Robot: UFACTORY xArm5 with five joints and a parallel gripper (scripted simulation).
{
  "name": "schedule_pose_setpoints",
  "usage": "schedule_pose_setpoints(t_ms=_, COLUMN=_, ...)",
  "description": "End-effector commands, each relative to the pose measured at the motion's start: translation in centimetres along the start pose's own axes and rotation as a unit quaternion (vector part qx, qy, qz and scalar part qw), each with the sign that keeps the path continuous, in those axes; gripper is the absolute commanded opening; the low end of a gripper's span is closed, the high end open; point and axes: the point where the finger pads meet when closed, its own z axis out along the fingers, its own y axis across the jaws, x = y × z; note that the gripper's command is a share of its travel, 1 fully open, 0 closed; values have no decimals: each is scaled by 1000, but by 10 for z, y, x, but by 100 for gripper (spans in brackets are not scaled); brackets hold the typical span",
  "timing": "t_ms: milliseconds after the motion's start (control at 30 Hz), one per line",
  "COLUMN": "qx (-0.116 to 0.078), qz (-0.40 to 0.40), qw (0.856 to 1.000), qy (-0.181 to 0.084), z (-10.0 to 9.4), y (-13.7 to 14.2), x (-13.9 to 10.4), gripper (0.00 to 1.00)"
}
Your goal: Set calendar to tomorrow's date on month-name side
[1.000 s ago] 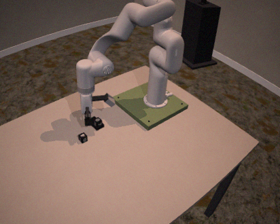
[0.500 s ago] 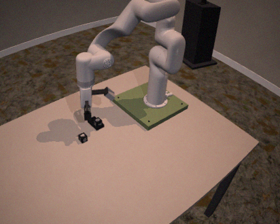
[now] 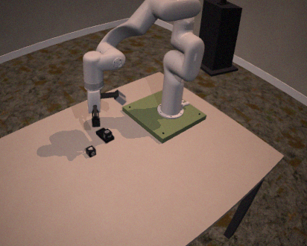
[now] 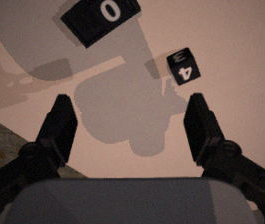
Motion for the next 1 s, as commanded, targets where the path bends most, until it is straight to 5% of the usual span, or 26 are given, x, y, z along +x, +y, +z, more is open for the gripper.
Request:
schedule_pose_setpoints(t_ms=0, qx=-1, qz=0, qw=1000, qy=-2, z=-2, y=1, x=-1, gripper=100)
schedule_pose_setpoints(t_ms=467, qx=-1, qz=-85, qw=996, qy=-2, z=0, y=6, x=-4, gripper=100)
schedule_pose_setpoints(t_ms=900, qx=0, qz=-250, qw=968, qy=-2, z=4, y=17, x=-9, gripper=100)
schedule_pose_setpoints(t_ms=967, qx=0, qz=-302, qw=953, qy=-2, z=5, y=20, x=-11, gripper=100)
